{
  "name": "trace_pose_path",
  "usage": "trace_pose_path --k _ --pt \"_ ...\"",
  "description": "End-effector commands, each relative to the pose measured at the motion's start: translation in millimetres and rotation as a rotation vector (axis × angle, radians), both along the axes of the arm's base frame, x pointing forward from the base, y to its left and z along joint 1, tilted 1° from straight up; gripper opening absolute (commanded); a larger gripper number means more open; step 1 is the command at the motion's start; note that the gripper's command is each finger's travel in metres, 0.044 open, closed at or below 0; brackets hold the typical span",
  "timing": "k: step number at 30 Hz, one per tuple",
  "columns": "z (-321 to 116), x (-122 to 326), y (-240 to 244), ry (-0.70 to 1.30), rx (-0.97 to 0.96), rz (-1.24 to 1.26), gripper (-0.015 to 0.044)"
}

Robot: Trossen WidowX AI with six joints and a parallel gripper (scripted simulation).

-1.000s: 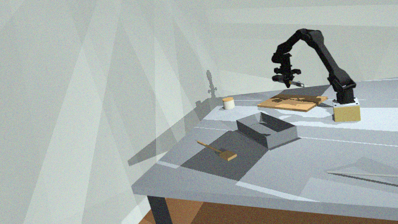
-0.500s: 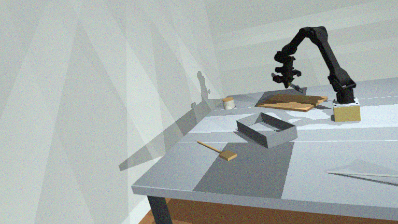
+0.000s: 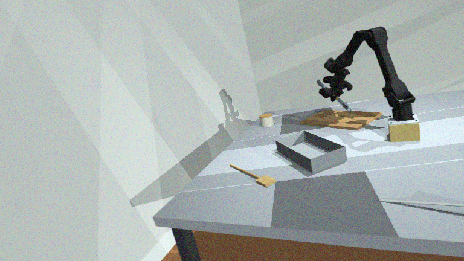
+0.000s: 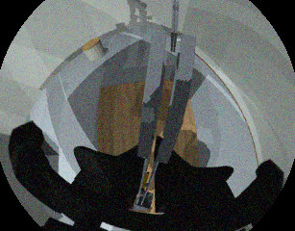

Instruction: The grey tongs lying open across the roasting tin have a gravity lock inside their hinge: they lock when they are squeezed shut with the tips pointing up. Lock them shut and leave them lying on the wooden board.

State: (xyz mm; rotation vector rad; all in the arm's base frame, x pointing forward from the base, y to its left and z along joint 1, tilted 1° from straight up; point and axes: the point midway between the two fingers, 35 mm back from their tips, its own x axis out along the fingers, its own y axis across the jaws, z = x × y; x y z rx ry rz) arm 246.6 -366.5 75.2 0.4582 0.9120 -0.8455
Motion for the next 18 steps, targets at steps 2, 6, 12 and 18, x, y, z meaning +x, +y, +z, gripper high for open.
trace_pose_path --k 2,6,12,18 --pt "7 0 0 -0.063 -0.072 -0.003 -0.0150" --pt "10 -1 2 -0.101 -0.122 -0.003 -0.0150" --pt "15 -4 6 -0.158 -0.199 -0.002 -0.0150" --pt "21 -8 12 -0.216 -0.276 0.000 -0.0150"
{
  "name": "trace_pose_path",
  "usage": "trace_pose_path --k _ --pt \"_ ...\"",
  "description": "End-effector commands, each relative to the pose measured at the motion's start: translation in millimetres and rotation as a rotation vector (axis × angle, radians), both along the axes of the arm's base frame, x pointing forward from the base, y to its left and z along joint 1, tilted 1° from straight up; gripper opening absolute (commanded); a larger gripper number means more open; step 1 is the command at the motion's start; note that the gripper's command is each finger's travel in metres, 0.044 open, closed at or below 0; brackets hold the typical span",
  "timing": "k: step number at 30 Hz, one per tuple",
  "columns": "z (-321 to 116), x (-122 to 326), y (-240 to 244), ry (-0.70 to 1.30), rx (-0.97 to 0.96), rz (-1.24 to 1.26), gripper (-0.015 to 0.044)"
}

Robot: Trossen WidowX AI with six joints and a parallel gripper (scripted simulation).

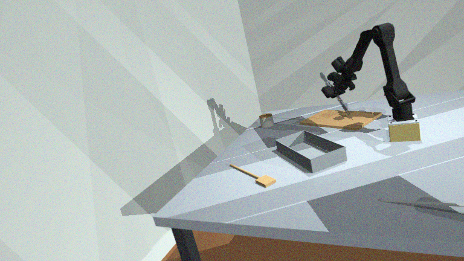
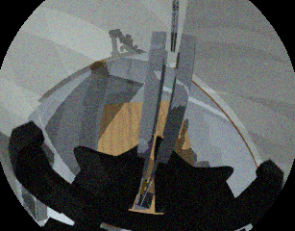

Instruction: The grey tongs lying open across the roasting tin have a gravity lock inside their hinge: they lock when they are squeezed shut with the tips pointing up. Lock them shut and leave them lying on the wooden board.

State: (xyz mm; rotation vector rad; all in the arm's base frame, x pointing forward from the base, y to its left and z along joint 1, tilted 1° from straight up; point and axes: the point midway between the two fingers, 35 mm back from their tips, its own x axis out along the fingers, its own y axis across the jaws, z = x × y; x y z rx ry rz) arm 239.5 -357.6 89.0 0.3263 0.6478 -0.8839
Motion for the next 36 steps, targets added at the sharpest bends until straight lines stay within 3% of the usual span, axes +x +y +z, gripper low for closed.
trace_pose_path --k 1,20,36 --pt "9 -2 4 -0.053 -0.060 0.001 -0.0150" --pt "34 -23 36 -0.227 -0.305 0.010 -0.0150" --pt "35 -24 38 -0.233 -0.314 0.010 -0.0150"
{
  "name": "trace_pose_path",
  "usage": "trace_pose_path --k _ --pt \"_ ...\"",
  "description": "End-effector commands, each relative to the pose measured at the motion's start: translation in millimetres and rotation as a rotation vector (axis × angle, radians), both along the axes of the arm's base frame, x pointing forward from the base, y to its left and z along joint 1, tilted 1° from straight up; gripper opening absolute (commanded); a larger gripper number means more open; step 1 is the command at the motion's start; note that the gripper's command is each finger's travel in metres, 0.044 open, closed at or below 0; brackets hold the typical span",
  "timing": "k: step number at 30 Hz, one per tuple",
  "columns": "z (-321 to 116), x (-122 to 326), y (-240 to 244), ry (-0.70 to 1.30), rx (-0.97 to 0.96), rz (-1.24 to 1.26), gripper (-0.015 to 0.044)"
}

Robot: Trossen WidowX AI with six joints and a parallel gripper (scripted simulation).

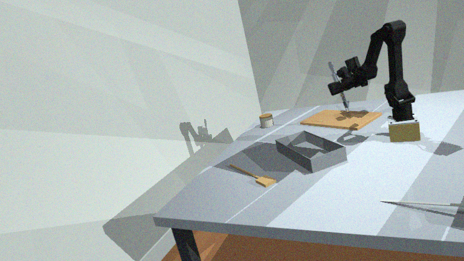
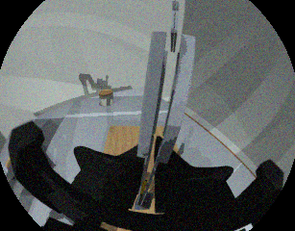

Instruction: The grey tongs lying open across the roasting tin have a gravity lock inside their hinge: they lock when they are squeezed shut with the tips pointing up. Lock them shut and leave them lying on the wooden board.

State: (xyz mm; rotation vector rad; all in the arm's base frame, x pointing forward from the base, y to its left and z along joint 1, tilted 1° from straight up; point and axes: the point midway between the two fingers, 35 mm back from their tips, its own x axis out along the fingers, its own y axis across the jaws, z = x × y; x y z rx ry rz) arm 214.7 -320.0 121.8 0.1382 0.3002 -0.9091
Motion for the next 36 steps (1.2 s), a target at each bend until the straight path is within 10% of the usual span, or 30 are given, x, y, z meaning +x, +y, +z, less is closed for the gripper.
trace_pose_path --k 1,36 --pt "2 1 0 -0.010 -0.003 0.002 -0.0150" --pt "-9 10 -15 0.055 0.092 -0.002 -0.0150"
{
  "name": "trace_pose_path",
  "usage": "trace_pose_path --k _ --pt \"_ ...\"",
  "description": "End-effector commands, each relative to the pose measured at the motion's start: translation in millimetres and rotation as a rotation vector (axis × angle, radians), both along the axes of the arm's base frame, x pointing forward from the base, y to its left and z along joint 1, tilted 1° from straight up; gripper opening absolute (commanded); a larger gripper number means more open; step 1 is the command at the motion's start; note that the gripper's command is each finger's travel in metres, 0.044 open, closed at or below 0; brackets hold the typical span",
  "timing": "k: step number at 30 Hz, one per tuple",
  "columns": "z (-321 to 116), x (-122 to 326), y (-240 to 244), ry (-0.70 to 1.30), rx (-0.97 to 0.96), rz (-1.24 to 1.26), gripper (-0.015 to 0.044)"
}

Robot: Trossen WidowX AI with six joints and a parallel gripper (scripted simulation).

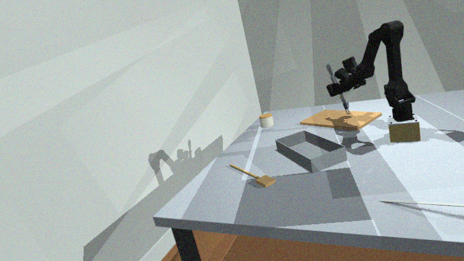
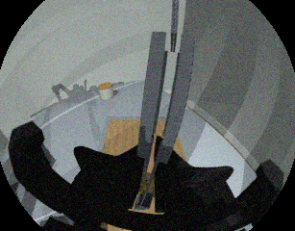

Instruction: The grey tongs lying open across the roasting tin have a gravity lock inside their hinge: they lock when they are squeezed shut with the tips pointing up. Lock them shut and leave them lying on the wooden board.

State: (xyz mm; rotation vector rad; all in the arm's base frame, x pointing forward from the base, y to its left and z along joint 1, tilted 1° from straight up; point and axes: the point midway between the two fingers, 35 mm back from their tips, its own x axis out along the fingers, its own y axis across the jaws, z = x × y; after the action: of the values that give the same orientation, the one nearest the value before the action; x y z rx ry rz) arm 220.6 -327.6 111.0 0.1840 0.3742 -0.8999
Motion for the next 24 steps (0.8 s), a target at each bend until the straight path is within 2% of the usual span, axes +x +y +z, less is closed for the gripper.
trace_pose_path --k 1,24 --pt "1 5 -9 0.019 0.031 -0.005 -0.0150" --pt "-22 23 -34 0.205 0.288 -0.011 -0.0150"
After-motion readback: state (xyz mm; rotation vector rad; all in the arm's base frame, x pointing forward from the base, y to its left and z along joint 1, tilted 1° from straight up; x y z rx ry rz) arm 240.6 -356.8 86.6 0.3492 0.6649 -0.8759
